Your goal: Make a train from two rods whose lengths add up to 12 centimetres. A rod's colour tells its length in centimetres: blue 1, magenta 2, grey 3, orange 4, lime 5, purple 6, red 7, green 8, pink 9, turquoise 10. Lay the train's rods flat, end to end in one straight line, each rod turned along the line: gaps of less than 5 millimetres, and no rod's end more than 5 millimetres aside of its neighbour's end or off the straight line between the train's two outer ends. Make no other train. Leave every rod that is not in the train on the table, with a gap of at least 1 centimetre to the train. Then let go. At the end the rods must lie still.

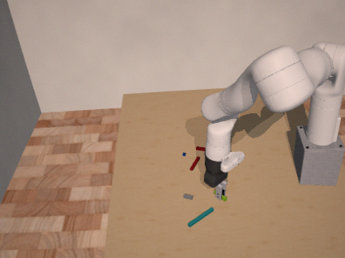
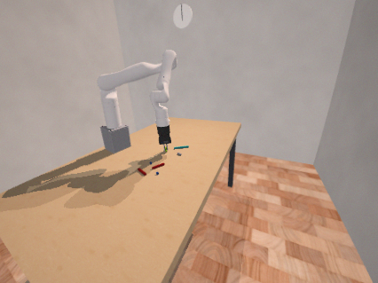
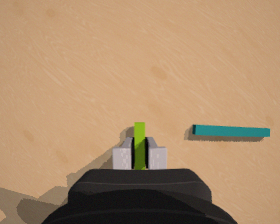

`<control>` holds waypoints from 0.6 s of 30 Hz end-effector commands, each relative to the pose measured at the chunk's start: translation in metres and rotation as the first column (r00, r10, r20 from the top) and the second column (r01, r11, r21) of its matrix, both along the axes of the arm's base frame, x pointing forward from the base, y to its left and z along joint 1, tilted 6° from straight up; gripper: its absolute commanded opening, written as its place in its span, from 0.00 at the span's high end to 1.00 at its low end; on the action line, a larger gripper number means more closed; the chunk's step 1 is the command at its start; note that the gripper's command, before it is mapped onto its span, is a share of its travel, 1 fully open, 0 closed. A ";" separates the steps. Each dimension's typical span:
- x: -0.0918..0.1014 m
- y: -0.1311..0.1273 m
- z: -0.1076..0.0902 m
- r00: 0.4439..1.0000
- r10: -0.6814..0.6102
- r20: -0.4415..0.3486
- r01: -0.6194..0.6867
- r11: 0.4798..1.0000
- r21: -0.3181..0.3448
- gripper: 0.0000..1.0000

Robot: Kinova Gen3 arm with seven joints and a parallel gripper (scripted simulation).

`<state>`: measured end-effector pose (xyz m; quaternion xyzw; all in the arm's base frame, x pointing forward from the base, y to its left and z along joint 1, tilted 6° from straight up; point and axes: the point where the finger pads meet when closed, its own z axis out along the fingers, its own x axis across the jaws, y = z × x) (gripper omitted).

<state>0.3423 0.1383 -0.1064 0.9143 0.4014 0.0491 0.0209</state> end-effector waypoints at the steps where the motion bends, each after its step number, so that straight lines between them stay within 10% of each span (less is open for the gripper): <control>1: 0.000 -0.001 -0.003 1.000 -0.001 -0.001 0.001 1.000 -0.003 0.76; 18: 0.000 -0.001 -0.006 1.000 -0.001 -0.001 0.001 1.000 -0.003 0.76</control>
